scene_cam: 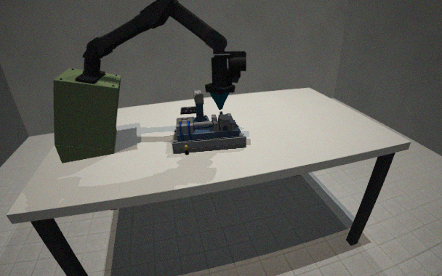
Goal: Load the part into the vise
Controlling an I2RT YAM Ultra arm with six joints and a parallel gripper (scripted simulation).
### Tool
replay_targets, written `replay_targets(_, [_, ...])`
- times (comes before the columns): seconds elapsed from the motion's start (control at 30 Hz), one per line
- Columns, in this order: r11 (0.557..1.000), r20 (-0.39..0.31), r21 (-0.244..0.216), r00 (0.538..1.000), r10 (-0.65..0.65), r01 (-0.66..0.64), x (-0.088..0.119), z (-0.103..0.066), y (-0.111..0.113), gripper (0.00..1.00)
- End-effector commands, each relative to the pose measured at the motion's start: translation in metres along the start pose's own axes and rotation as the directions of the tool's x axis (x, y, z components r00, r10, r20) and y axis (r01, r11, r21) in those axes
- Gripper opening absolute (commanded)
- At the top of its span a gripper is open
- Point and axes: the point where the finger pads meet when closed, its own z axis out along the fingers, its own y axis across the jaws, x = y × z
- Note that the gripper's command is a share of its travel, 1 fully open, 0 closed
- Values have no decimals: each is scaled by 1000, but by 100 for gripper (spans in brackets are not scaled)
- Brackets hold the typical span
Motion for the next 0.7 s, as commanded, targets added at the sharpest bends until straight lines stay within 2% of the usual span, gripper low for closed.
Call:
replay_targets(0.0, [978,11,-3,978,206,-206,-1,-13,-12,0])
replay_targets(0.1, [972,11,-3,972,234,-234,-1,-13,-13,0])
replay_targets(0.13, [949,11,-4,949,314,-314,0,-13,-15,0])
replay_targets(0.23, [922,11,-5,922,387,-387,0,-13,-18,0])
replay_targets(0.37, [861,10,-6,861,509,-509,2,-14,-22,0])
replay_targets(0.4, [833,10,-6,833,554,-554,2,-14,-23,0])
replay_targets(0.43, [831,10,-6,831,556,-556,2,-14,-23,0])
replay_targets(0.57, [747,9,-8,747,665,-665,4,-14,-27,0])
replay_targets(0.67, [738,9,-7,738,675,-675,3,-14,-27,0])
